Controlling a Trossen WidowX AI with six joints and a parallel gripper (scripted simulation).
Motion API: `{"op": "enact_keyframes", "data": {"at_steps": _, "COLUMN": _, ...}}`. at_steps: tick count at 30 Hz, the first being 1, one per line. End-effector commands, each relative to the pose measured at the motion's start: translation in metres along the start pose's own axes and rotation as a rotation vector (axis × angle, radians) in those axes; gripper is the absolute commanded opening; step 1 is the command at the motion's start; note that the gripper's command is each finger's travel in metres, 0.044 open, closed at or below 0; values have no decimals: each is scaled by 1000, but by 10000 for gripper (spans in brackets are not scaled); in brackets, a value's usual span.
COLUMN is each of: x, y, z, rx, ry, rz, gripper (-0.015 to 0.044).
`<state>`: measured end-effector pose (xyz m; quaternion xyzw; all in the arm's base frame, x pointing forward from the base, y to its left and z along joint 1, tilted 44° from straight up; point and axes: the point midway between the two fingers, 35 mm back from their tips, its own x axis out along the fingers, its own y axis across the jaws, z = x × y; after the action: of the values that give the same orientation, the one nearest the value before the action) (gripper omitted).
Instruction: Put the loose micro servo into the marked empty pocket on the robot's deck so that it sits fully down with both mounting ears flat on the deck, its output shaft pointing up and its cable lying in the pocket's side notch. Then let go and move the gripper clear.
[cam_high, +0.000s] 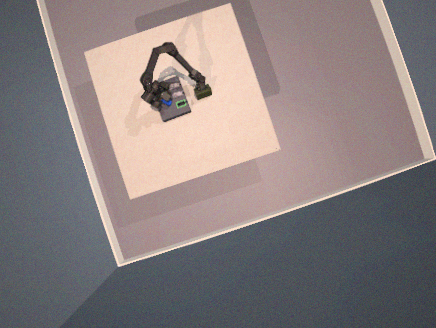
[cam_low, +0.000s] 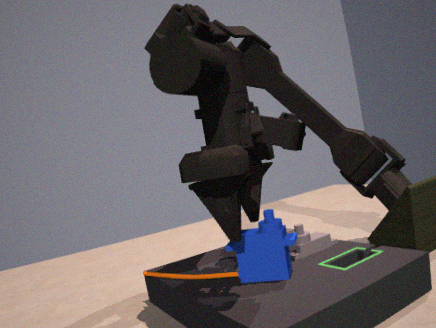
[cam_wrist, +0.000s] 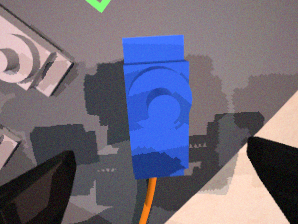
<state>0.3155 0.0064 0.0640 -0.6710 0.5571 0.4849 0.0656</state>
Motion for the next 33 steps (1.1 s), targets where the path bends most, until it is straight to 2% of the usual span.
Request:
{"op": "enact_keyframes", "data": {"at_steps": 1, "x": 8, "y": 1, "z": 1, "rx": -6, "ry": 4, "rz": 3, "gripper": 440}}
{"op": "enact_keyframes", "data": {"at_steps": 5, "x": 12, "y": 1, "z": 1, "rx": -6, "ry": 4, "rz": 3, "gripper": 440}}
{"op": "enact_keyframes", "data": {"at_steps": 18, "x": 12, "y": 1, "z": 1, "rx": -6, "ry": 4, "rz": 3, "gripper": 99}}
{"op": "enact_keyframes", "data": {"at_steps": 23, "x": 12, "y": 1, "z": 1, "rx": -6, "ry": 4, "rz": 3, "gripper": 65}}
{"op": "enact_keyframes", "data": {"at_steps": 26, "x": 7, "y": 1, "z": 1, "rx": -6, "ry": 4, "rz": 3, "gripper": 0}}
{"op": "enact_keyframes", "data": {"at_steps": 33, "x": -17, "y": 6, "z": 1, "rx": -6, "ry": 4, "rz": 3, "gripper": 0}}
